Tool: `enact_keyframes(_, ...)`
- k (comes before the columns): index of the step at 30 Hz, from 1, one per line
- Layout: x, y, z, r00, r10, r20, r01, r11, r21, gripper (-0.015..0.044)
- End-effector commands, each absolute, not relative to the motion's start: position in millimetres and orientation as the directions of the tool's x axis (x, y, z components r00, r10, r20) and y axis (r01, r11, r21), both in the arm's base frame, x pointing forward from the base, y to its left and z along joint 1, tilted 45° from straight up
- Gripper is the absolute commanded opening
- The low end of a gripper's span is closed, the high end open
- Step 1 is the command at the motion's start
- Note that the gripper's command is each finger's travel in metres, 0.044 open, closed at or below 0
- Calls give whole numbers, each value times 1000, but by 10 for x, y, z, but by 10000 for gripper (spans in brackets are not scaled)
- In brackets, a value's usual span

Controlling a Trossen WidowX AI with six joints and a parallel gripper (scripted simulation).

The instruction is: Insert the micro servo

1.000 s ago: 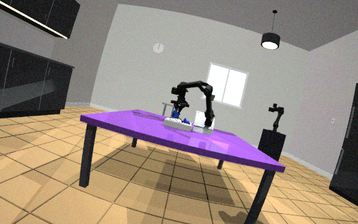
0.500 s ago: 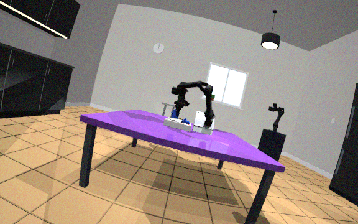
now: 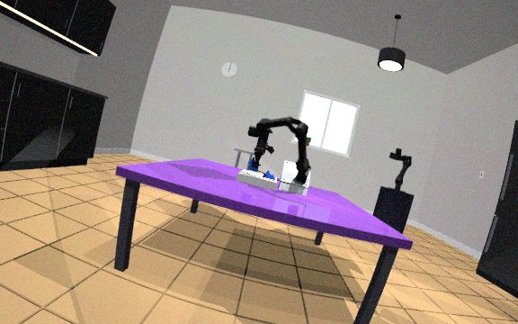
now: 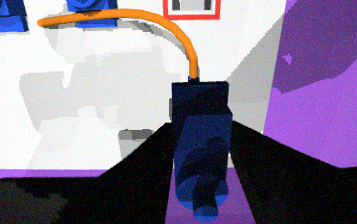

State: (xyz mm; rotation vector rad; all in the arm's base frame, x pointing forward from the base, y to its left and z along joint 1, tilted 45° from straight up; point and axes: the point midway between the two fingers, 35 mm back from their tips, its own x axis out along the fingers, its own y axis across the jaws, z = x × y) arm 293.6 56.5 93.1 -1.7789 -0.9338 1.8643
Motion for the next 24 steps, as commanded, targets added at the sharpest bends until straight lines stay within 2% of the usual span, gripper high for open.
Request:
enact_keyframes(1,2883,548,937,-109,692,-713,145,-699,-701,0)
enact_keyframes(24,1900,365,906,-113,692,-713,140,-700,-701,0)
